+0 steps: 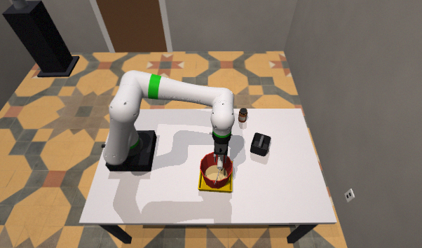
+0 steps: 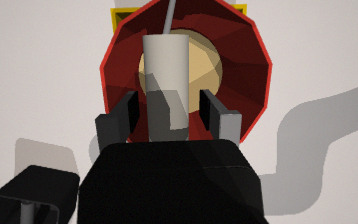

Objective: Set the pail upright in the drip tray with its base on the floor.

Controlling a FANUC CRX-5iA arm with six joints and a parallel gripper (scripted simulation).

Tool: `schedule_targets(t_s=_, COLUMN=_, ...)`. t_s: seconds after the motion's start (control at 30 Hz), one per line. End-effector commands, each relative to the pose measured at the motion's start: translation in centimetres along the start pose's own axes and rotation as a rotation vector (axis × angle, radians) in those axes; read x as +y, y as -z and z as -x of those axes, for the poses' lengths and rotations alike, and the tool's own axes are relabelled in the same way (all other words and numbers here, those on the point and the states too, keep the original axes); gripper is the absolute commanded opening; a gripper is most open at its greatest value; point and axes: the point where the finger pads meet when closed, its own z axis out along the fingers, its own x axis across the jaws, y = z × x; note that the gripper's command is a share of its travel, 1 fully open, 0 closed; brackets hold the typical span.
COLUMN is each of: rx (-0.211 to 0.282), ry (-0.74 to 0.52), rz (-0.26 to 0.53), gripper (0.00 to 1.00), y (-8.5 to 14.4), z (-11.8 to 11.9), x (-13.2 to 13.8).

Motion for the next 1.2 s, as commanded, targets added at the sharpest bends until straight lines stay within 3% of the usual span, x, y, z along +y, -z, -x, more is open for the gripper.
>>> schedule_targets(t_s=0.0, rx=-0.003, ry=0.000, rz=-0.001, gripper=1.00, y=0.2, z=0.1, x=0.0)
schedule_targets(t_s=0.77, rx=-0.003, ry=0.000, rz=-0.001, gripper=1.00, y=0.4, z=0.1, x=0.0)
schedule_targets(t_s=1.17, rx=-0.003, ry=0.000, rz=-0.001, gripper=1.00, y=2.3, z=0.1, x=0.0)
